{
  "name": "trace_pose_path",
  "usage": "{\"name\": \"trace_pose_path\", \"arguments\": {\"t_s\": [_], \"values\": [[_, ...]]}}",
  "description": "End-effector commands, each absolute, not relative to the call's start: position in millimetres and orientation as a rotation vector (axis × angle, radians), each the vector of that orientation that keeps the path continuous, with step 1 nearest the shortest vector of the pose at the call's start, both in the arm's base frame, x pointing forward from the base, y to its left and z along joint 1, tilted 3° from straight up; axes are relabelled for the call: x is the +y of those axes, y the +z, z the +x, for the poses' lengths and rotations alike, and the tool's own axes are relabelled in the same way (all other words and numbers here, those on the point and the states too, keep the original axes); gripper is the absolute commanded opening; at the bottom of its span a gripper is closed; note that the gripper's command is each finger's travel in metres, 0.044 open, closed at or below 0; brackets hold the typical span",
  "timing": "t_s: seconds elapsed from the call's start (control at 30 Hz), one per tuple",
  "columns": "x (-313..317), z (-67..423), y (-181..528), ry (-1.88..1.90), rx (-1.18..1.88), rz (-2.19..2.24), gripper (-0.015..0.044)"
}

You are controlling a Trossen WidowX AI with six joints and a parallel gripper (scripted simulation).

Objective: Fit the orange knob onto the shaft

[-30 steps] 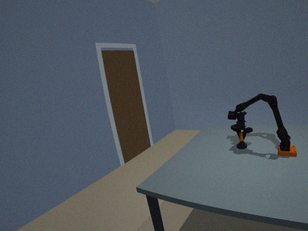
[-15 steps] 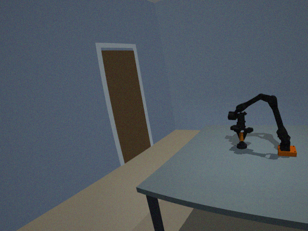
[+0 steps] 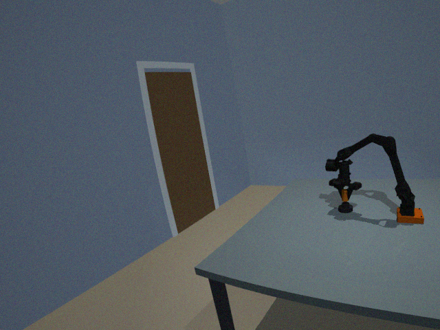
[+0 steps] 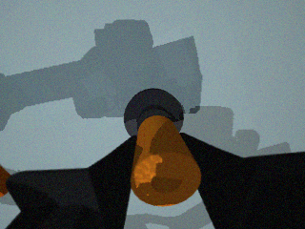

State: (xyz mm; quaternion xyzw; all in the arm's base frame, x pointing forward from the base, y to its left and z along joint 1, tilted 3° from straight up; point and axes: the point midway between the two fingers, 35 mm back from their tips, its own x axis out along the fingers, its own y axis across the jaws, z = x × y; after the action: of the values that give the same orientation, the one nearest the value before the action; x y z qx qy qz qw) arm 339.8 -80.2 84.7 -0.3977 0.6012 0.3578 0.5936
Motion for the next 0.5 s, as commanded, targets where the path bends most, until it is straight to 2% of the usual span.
{"name": "trace_pose_path", "arguments": {"t_s": [0.0,0.47], "values": [[-80.3,339.4,87.1,0.836,1.397,-0.93,0.0],[-80.3,339.9,87.4,0.996,1.327,-1.089,0.0]]}}
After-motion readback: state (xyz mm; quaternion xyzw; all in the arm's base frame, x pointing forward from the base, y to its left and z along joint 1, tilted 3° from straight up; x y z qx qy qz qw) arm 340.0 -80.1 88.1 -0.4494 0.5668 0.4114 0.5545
